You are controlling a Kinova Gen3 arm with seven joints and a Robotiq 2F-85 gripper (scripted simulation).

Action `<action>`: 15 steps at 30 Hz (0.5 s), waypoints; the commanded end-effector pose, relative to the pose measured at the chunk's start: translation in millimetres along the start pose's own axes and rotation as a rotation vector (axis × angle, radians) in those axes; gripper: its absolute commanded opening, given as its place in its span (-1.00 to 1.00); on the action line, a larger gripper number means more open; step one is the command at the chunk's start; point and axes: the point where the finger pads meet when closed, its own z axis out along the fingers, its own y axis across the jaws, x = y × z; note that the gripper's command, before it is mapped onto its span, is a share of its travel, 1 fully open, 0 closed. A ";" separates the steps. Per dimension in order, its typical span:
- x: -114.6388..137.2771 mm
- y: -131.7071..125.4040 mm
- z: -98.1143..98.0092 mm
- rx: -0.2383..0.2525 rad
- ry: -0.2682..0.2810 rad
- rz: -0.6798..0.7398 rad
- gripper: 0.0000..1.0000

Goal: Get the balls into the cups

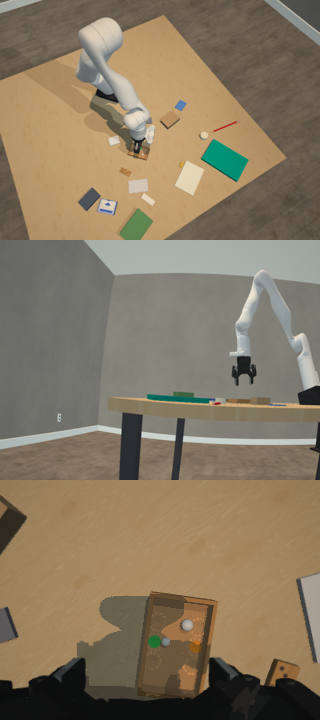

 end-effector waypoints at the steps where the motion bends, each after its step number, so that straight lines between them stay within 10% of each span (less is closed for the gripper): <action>1: -0.9 1.0 0.0 0.000 0.000 0.004 1.00; 15: -3.2 12.0 3.3 -0.008 0.027 0.061 1.00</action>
